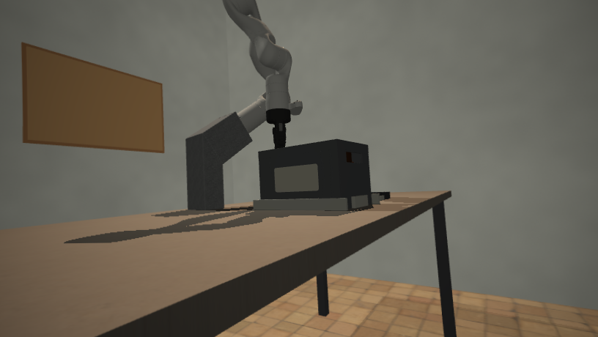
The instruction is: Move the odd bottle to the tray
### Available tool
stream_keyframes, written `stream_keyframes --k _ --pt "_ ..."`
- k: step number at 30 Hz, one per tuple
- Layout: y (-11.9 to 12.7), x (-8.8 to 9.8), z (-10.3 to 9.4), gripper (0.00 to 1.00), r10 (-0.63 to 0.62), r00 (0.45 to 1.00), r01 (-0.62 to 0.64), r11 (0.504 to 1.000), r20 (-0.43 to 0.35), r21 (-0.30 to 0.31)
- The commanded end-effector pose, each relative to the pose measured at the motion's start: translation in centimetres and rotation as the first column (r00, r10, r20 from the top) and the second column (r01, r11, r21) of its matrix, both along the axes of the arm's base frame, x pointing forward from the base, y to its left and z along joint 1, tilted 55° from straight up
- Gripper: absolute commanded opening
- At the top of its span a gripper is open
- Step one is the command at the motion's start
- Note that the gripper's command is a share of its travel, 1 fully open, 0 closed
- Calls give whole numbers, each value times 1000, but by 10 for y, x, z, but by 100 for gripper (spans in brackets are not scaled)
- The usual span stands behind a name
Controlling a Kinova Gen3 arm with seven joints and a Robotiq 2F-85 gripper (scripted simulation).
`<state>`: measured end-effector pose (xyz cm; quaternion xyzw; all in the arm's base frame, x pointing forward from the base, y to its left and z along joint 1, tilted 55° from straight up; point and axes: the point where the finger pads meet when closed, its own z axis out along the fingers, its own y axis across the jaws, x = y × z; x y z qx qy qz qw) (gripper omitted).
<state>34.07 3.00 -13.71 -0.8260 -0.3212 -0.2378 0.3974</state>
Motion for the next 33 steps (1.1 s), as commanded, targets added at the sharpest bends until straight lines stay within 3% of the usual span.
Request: stream_keyframes --k 1,31,32,33 --pt "-1 0 0 64 -1 1000 1 1000 1 -1" --pt "-1 0 0 64 -1 1000 1 1000 1 -1" --pt "-1 0 0 0 -1 1000 1 1000 1 -1" --pt "-1 0 0 0 -1 1000 1 1000 1 -1"
